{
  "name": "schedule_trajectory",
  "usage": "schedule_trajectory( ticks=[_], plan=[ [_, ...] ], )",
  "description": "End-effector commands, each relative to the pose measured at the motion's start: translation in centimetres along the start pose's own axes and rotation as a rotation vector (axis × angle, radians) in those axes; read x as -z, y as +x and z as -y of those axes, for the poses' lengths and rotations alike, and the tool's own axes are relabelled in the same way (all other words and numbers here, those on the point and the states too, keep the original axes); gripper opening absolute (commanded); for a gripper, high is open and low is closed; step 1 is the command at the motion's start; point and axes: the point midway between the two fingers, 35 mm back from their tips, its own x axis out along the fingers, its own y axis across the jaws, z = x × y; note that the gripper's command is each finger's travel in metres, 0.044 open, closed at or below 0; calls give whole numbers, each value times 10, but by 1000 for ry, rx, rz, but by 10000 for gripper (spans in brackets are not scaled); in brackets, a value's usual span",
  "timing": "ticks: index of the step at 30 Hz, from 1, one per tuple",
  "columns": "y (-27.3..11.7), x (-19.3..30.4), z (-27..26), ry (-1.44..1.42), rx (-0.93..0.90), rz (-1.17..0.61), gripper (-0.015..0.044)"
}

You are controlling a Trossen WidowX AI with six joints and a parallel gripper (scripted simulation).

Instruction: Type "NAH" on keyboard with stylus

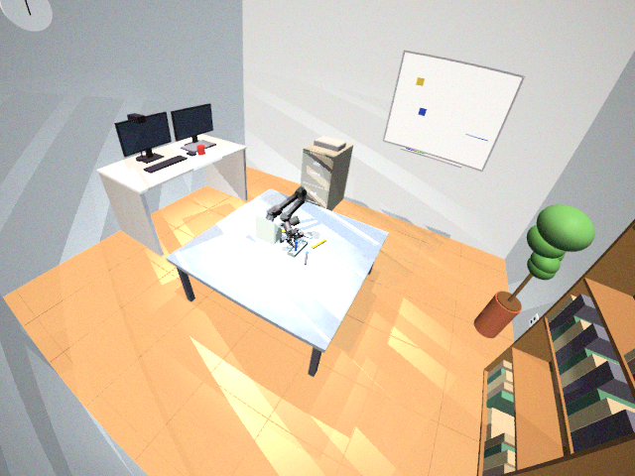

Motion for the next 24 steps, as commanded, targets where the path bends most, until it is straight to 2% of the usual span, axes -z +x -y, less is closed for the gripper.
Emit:
schedule_trajectory(
  ticks=[1,21,24],
  plan=[
    [0,0,0,3,3,2,81],
    [-18,-31,1,5,7,6,84],
    [-18,-31,1,5,7,6,64]
  ],
)
